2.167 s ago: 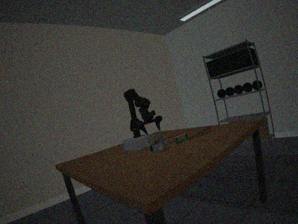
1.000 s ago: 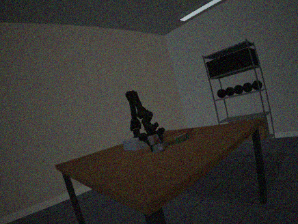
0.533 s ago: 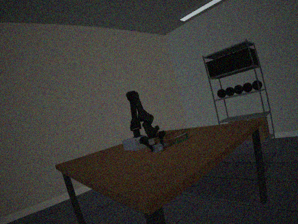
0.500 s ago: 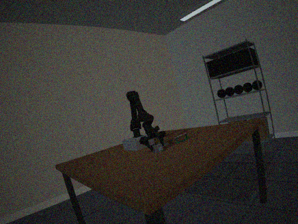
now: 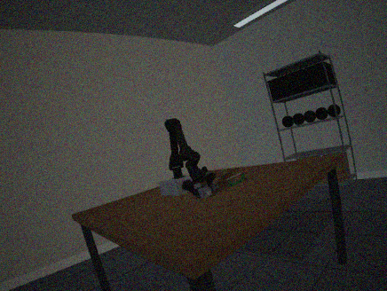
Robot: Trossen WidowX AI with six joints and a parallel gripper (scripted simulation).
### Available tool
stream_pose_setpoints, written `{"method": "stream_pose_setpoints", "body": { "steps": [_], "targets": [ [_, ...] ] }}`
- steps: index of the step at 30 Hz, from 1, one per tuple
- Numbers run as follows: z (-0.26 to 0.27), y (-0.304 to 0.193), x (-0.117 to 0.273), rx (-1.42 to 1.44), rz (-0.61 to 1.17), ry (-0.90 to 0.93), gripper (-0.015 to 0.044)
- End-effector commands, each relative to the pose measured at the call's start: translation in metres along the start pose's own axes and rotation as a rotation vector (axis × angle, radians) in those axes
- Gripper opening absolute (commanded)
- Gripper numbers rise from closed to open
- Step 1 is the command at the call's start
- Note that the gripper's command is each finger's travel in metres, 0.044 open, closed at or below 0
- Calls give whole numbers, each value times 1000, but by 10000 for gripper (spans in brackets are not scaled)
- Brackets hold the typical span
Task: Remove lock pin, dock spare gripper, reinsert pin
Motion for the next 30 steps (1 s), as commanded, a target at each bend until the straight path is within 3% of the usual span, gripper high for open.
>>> {"method": "stream_pose_setpoints", "body": {
  "steps": [1,4,12,20,30],
  "targets": [
    [0,-1,-1,5,2,0,335],
    [0,-1,-1,5,2,0,256],
    [0,-1,-1,5,2,0,203],
    [1,11,12,5,1,0,0],
    [3,36,47,5,1,0,0]
  ]
}}
Point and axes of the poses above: the point midway between the two fingers, 35 mm back from their tips, its own x axis back along the fingers, its own z axis across the jaws, y = z × x, the point moved 10 cm from there along x, back along the fingers, and after that the axes turned 6 degrees about -x, right-handed, at the moved point
